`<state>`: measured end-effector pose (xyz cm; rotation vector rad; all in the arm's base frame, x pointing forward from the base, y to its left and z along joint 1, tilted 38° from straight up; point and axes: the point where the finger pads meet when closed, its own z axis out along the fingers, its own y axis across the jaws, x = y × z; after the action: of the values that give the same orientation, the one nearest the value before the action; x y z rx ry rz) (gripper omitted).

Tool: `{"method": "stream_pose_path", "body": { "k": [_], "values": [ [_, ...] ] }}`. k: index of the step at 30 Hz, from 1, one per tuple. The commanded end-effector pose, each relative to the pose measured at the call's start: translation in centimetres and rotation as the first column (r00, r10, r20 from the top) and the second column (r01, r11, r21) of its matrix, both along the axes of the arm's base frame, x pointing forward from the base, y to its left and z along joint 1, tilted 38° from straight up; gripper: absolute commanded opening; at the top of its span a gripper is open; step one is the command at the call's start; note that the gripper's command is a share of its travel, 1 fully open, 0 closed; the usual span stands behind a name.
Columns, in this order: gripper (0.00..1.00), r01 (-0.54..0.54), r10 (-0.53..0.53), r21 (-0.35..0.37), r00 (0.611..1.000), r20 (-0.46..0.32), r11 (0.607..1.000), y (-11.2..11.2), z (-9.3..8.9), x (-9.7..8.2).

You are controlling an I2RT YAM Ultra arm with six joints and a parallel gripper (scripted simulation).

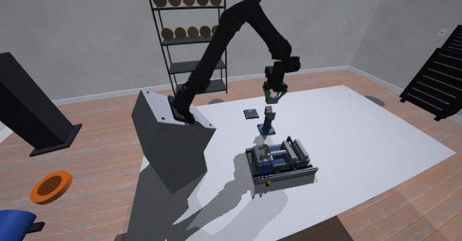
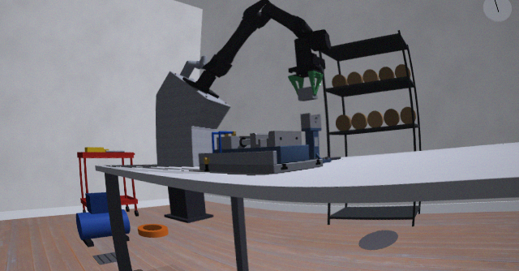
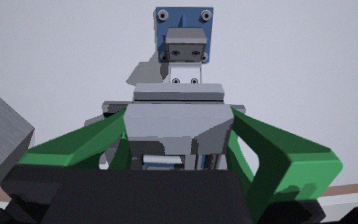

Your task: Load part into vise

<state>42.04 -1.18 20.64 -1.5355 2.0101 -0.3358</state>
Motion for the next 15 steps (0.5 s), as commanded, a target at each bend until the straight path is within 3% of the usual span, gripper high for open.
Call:
{"method": "stream_pose_path", "body": {
  "k": [1,11,15],
  "values": [
    [0.0,0.0,0.0,0.004,0.998,0.062,1.0,-0.5,2.2,-0.2],
    [0.0,-0.018,0.016,0.024,0.997,0.078,1.0,-0.6,2.5,0.0],
    [0.0,-0.03,0.028,0.045,0.998,0.062,0.999,-0.6,1.4,-0.3]
  ]
}}
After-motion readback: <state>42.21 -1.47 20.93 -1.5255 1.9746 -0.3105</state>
